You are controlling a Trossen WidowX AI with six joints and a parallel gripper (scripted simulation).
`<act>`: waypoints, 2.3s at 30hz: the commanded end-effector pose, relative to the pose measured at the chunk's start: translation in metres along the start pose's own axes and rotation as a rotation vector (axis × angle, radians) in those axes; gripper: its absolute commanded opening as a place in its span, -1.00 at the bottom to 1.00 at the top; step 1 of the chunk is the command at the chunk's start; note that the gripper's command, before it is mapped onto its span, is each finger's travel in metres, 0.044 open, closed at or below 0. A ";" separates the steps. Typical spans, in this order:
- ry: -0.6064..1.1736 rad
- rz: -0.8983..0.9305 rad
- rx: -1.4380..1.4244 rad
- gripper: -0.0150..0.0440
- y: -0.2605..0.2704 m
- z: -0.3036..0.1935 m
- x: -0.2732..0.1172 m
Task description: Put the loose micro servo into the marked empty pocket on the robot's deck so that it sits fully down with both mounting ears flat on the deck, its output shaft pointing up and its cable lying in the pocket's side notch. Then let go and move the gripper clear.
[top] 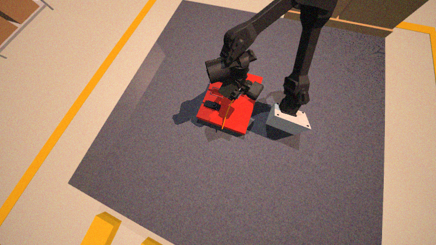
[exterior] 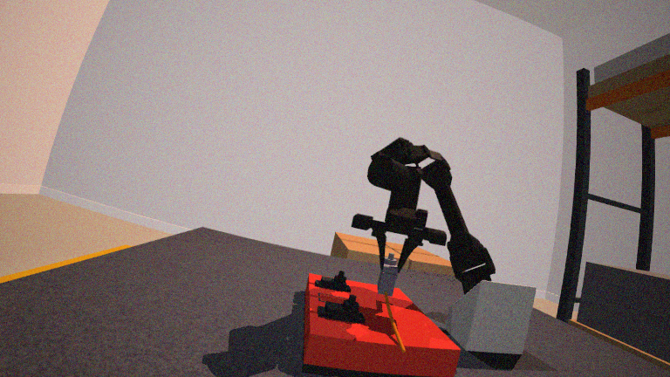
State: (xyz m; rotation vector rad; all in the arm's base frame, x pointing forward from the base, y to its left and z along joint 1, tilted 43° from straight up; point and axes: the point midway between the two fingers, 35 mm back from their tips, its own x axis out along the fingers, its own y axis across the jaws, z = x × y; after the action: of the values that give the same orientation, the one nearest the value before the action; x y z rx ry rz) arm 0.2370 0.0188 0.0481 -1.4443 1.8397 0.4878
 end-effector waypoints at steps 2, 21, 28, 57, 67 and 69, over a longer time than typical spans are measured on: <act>0.004 -0.003 0.160 -0.49 0.000 -0.001 0.000; 0.003 -0.004 0.820 -0.49 0.000 -0.001 0.000; 0.003 -0.005 1.063 -0.49 0.000 -0.001 0.000; 0.000 -0.007 1.326 -0.49 -0.056 0.012 -0.001; -0.002 -0.008 1.327 -0.49 -0.092 0.021 -0.001; -0.002 -0.008 1.328 -0.49 -0.099 0.022 -0.001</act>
State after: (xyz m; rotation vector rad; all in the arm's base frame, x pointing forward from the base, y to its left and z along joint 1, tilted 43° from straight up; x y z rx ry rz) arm 0.3272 0.0073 0.0469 -0.4956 1.5520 -0.6697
